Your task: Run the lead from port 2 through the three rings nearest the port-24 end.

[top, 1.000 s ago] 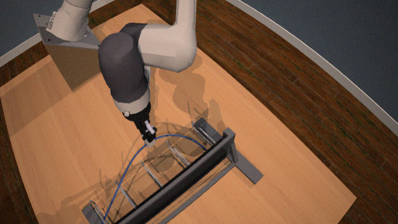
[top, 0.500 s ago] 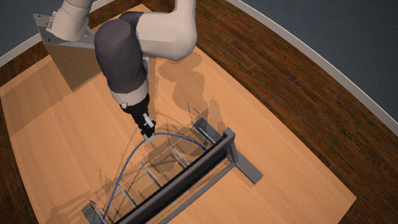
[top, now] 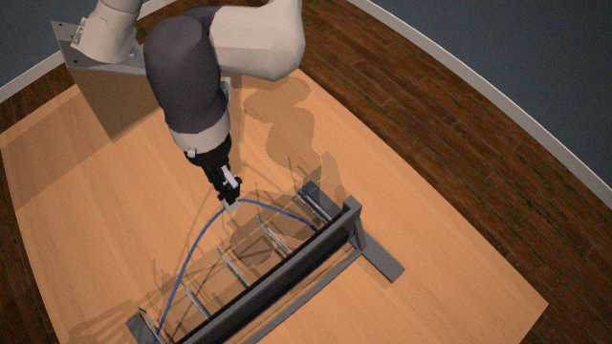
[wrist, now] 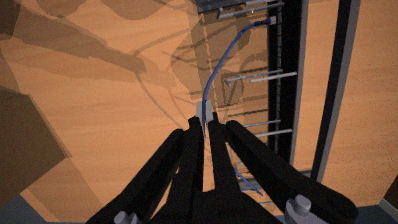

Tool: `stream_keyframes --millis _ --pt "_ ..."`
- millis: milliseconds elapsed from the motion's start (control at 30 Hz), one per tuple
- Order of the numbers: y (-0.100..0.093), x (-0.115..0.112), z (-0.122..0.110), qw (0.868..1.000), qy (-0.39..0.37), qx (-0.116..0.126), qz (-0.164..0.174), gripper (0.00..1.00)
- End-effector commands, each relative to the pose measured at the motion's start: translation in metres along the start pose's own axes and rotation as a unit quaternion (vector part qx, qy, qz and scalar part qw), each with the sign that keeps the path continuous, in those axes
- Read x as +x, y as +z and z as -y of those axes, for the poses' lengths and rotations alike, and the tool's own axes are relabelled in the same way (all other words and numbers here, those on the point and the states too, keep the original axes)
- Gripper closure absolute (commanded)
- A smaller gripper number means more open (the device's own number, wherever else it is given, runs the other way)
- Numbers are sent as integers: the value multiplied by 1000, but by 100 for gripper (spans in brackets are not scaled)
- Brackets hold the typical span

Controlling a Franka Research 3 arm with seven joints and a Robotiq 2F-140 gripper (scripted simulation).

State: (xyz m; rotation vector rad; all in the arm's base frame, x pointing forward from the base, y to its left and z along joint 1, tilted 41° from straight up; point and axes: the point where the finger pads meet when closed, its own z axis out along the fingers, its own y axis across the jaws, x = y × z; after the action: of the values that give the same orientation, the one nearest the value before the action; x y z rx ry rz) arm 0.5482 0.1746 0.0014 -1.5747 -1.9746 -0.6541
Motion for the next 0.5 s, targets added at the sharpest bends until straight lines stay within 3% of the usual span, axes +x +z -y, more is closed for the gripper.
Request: stream_keyframes --millis 0,300,467 --pt "-7 -10 5 1000 9 1 4 100" --pt "-8 -10 4 1000 9 1 4 100" --pt "-8 -19 -47 1000 1 1 4 100"
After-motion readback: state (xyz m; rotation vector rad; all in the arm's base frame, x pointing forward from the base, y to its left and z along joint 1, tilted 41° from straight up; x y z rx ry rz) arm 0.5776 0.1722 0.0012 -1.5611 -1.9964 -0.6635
